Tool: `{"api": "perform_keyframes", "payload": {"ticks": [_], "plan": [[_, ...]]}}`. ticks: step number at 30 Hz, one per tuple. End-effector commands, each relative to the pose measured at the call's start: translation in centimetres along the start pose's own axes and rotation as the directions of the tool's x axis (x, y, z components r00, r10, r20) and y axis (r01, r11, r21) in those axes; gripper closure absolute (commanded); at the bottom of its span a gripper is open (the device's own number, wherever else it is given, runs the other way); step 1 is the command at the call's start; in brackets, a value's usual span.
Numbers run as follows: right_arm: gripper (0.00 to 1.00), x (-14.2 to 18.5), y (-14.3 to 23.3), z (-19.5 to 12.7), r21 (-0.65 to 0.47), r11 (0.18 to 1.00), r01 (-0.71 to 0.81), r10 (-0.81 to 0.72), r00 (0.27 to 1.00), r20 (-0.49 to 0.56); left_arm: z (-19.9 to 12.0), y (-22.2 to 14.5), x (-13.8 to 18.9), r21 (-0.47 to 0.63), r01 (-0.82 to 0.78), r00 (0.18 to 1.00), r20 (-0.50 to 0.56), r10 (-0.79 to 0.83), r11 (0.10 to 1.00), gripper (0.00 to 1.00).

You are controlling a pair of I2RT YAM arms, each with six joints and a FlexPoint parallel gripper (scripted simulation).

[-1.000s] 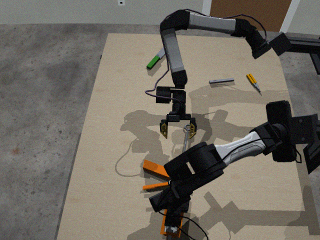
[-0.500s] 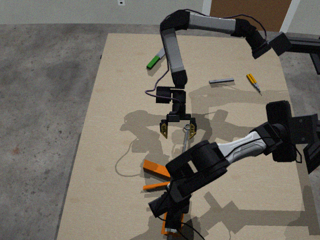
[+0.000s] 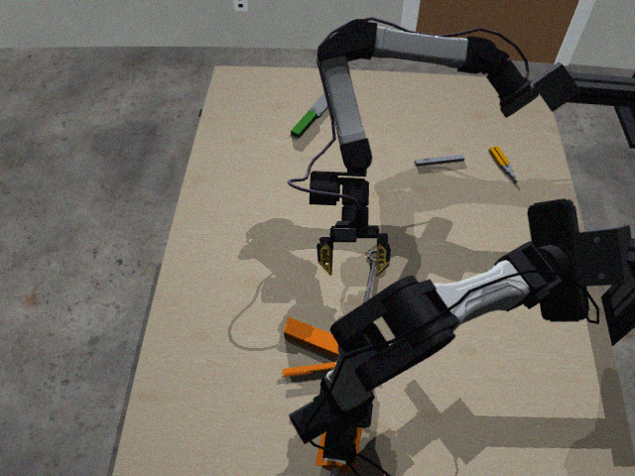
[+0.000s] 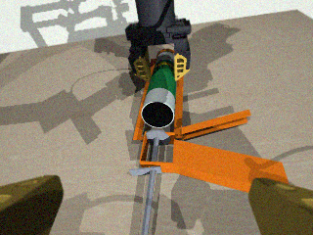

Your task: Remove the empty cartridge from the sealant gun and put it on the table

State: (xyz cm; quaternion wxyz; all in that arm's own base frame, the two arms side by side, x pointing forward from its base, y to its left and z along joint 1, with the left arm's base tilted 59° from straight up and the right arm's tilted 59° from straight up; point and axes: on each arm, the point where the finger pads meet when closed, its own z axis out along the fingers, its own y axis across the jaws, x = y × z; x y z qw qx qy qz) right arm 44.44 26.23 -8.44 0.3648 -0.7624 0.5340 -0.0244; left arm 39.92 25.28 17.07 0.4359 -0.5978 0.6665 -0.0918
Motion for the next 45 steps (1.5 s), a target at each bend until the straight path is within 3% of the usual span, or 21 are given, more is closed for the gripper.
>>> {"api": "perform_keyframes", "payload": {"ticks": [1, 16, 34, 45], "plan": [[0.00, 0.2, -1.2, -0.3, 0.029, 1.000, -0.012, 0.011, 1.000, 0.010, -0.9, -0.4, 0.0, 0.008, 0.001, 1.000, -0.016, -0.001, 1.000, 0.65], [0.00, 0.2, -1.2, -0.3, 0.029, 1.000, -0.012, 0.012, 1.000, 0.010, -1.3, -0.7, 0.4, 0.013, 0.010, 1.000, 0.012, -0.010, 1.000, 0.65], [0.00, 0.2, -1.2, -0.3, 0.029, 1.000, -0.012, 0.012, 1.000, 0.010, -2.7, -0.5, 6.6, 0.024, -0.005, 1.000, -0.011, 0.005, 1.000, 0.65], [0.00, 0.2, -1.2, -0.3, 0.029, 1.000, -0.012, 0.012, 1.000, 0.010, -2.8, -0.7, 6.7, 0.032, -0.013, 1.000, -0.017, 0.013, 0.999, 0.65]]}}
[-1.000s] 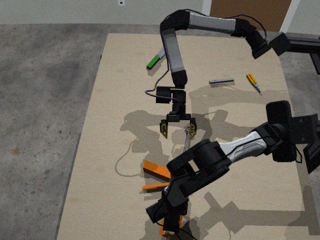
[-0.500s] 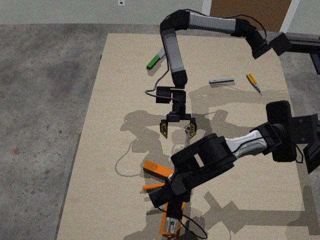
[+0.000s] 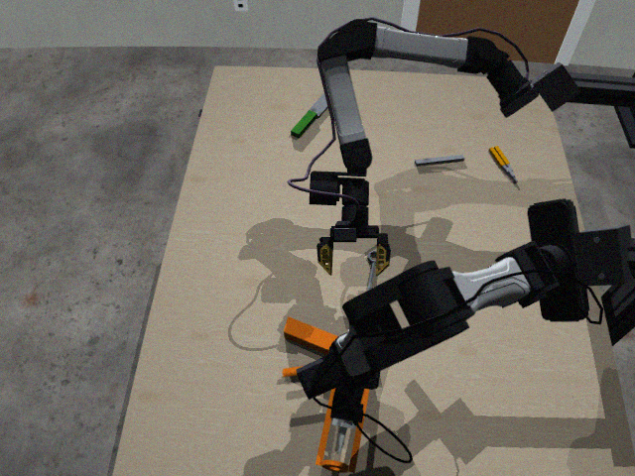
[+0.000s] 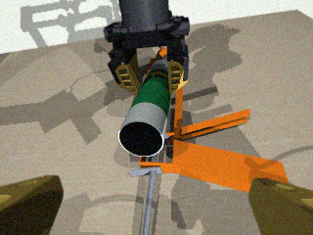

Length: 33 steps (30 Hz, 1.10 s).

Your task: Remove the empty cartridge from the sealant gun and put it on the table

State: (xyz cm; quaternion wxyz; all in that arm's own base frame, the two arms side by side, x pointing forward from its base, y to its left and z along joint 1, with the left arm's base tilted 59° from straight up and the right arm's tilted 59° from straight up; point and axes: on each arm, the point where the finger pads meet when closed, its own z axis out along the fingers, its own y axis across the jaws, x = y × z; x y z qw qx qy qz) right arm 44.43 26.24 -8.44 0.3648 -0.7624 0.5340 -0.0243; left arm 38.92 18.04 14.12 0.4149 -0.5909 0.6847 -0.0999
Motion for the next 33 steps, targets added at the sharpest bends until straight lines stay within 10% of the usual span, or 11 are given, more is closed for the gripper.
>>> {"api": "perform_keyframes", "payload": {"ticks": [1, 33], "plan": [[0.00, 0.2, -1.2, -0.3, 0.029, 1.000, -0.012, 0.011, 1.000, 0.010, -0.9, -1.3, -0.9, 0.040, 0.005, 0.999, 0.036, -0.007, 0.999, 0.65], [0.00, -6.7, 0.5, -3.3, -0.020, 0.998, 0.062, -0.058, 0.985, 0.164, -9.5, 1.8, 0.2, 0.102, -0.049, 0.998, 0.050, 0.044, 0.994, 0.65]]}}
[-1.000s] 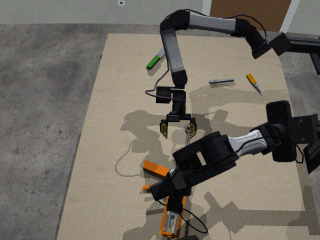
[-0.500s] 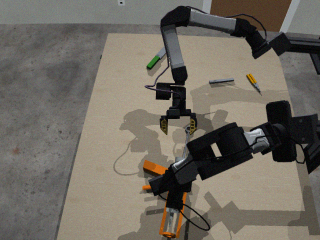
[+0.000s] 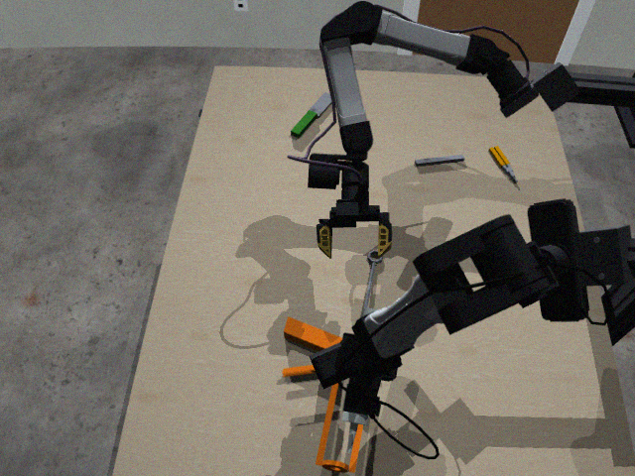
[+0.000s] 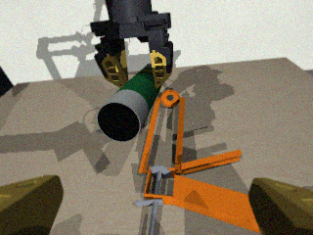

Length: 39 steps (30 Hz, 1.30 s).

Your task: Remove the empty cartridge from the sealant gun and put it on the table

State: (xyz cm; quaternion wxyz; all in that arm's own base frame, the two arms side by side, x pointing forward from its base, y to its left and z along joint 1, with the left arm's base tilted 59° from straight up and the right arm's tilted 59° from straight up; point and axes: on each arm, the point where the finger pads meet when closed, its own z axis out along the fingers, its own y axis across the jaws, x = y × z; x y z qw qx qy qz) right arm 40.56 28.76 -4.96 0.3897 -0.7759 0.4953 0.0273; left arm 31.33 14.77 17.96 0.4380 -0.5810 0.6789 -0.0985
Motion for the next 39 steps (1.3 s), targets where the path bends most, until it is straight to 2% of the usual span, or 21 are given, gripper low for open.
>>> {"api": "perform_keyframes", "payload": {"ticks": [1, 5, 6, 11, 13, 23, 28, 30, 39], "plan": [[0.00, -1.7, -0.2, -0.2, 0.000, 1.000, 0.026, -0.026, 0.999, 0.029, -0.6, 0.2, -0.9, 0.076, -0.040, 0.999, 0.018, 0.038, 0.996, 0.65], [0.00, -1.7, -0.2, -0.2, 0.000, 1.000, 0.026, -0.026, 0.999, 0.029, -0.1, 3.5, -2.5, 0.106, -0.075, 0.996, 0.054, 0.070, 0.991, 0.65], [0.00, -0.8, -0.2, 0.0, 0.002, 1.000, 0.015, -0.015, 1.000, 0.014, 0.0, 4.3, -2.8, 0.110, -0.081, 0.995, 0.063, 0.075, 0.991, 0.65], [0.00, -0.8, -0.2, 0.0, 0.002, 1.000, 0.015, -0.015, 1.000, 0.014, 1.4, 10.0, -4.6, 0.089, -0.094, 0.992, 0.096, 0.086, 0.992, 0.65], [0.00, -0.8, -0.2, 0.0, 0.002, 1.000, 0.015, -0.015, 1.000, 0.014, 1.4, 10.0, -4.6, 0.089, -0.094, 0.992, 0.096, 0.086, 0.992, 0.65], [0.00, -0.8, -0.1, 0.0, 0.001, 1.000, 0.014, -0.014, 1.000, 0.014, 2.4, 21.4, -8.8, 0.046, -0.108, 0.975, 0.202, 0.096, 0.993, 0.65], [0.00, -0.8, -0.1, 0.0, 0.001, 1.000, 0.014, -0.014, 1.000, 0.014, 3.0, 27.1, -10.5, 0.013, -0.077, 0.971, 0.226, 0.072, 0.997, 0.65], [0.00, -0.8, -0.1, 0.0, 0.001, 1.000, 0.014, -0.014, 1.000, 0.014, 3.0, 27.1, -10.5, 0.013, -0.077, 0.971, 0.226, 0.072, 0.997, 0.65], [0.00, -0.8, -0.1, 0.0, 0.001, 1.000, 0.014, -0.014, 1.000, 0.014, 4.1, 36.4, -12.4, -0.006, -0.022, 0.966, 0.259, 0.023, 1.000, 0.65]]}}
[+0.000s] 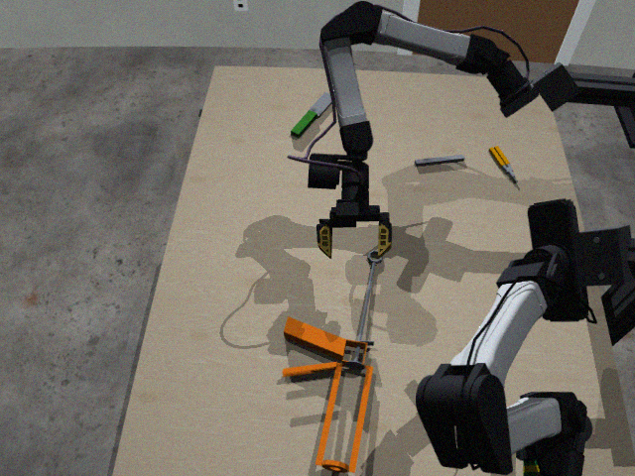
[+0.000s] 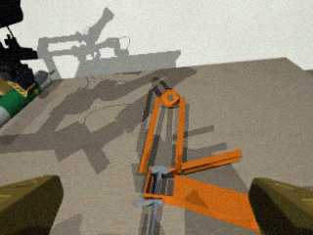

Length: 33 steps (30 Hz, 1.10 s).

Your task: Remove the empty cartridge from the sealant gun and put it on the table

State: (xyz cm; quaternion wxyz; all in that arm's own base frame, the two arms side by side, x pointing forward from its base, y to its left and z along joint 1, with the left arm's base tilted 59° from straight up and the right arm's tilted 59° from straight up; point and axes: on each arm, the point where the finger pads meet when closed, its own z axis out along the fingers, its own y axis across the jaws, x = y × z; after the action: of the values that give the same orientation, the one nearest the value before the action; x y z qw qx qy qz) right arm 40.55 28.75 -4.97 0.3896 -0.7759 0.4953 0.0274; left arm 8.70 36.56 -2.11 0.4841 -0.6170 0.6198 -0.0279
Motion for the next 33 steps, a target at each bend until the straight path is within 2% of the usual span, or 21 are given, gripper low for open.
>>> {"api": "perform_keyframes", "payload": {"ticks": [1, 6, 13, 20, 27, 33], "plan": [[0.00, -0.8, -0.1, 0.0, 0.001, 1.000, 0.014, -0.014, 1.000, 0.014, 0.6, 1.9, -1.9, 0.062, -0.057, 0.996, 0.065, 0.053, 0.996, 0.65], [0.00, -0.8, -0.1, 0.0, 0.001, 1.000, 0.014, -0.014, 1.000, 0.014, 1.3, 5.1, -2.7, 0.050, -0.038, 0.996, 0.081, 0.034, 0.998, 0.65], [0.00, -0.8, -0.1, 0.0, 0.001, 1.000, 0.014, -0.014, 1.000, 0.014, 1.6, 6.6, -3.1, 0.043, -0.027, 0.996, 0.091, 0.023, 0.999, 0.65], [0.00, -0.8, -0.1, 0.0, 0.001, 1.000, 0.014, -0.014, 1.000, 0.014, 1.6, 5.7, -3.6, 0.046, -0.032, 0.995, 0.093, 0.028, 0.998, 0.65], [0.00, -0.8, 1.6, -0.1, -0.064, 0.997, 0.036, -0.035, 0.999, 0.020, 2.7, 6.1, -3.4, 0.026, -0.017, 0.996, 0.086, 0.015, 1.000, 0.65], [0.00, -0.4, 4.3, -0.4, -0.172, 0.983, 0.059, -0.057, 0.998, 0.016, 5.3, 6.2, -3.3, 0.022, -0.015, 0.998, 0.065, 0.013, 1.000, 0.65]]}}
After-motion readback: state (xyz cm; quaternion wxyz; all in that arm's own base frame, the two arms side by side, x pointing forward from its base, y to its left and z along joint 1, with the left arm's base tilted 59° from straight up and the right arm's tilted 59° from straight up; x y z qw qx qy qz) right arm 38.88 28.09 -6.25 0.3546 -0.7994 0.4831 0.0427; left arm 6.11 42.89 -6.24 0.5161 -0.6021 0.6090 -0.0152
